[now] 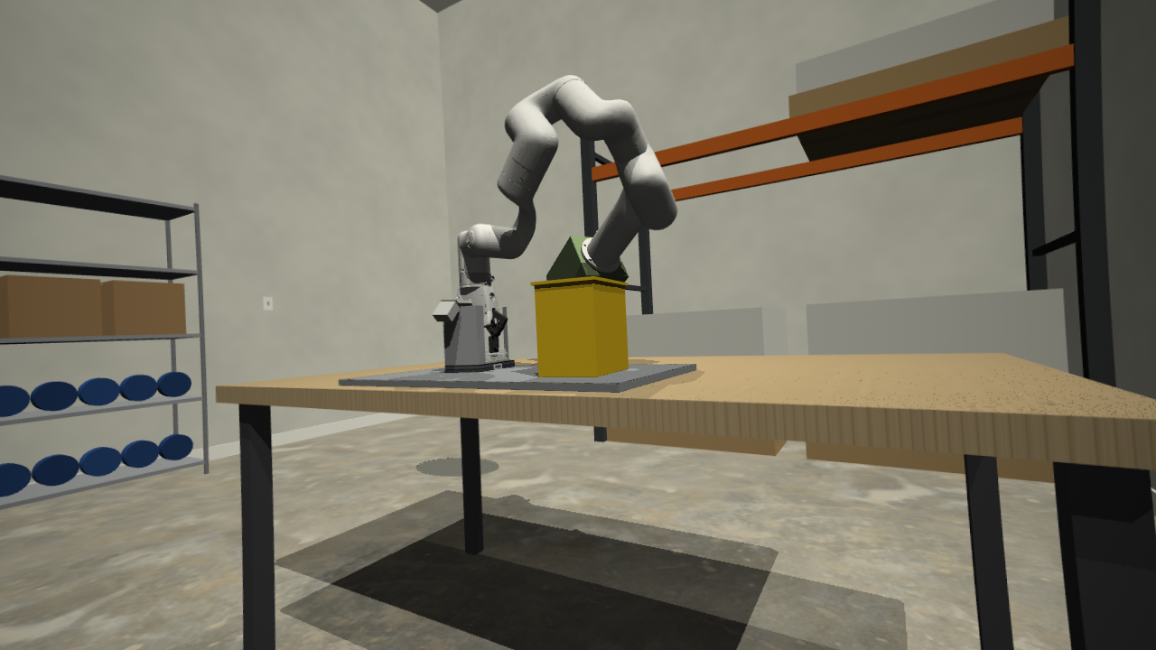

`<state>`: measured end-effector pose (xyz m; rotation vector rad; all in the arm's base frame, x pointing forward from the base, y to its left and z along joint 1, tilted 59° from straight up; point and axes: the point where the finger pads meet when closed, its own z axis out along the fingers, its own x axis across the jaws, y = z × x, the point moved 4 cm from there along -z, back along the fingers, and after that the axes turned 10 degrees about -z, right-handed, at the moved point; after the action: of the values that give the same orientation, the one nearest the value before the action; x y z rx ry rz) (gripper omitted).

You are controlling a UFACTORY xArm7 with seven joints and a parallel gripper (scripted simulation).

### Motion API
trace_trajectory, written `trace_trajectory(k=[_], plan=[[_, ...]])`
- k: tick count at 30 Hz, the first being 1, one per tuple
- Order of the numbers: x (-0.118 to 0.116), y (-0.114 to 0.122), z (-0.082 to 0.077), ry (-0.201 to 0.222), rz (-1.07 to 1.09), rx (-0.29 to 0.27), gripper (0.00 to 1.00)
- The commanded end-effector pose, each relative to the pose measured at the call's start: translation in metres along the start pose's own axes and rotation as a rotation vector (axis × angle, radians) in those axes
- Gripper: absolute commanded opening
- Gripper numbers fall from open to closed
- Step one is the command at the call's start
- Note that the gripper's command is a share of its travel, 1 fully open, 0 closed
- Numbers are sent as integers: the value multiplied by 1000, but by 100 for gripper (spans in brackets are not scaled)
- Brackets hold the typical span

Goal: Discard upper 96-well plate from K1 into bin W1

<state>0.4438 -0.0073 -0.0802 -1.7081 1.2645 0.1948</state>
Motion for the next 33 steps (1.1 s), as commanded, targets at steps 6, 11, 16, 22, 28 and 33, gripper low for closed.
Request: trace_trajectory(k=[6,11,16,22,28,33], plan=[[2,0,-2,4,0,1,0],[2,0,-2,4,0,1,0],[2,0,-2,4,0,1,0],[2,0,-2,4,0,1,0],[2,0,-3,5,1,1,0],[2,0,-6,5,1,1,0]])
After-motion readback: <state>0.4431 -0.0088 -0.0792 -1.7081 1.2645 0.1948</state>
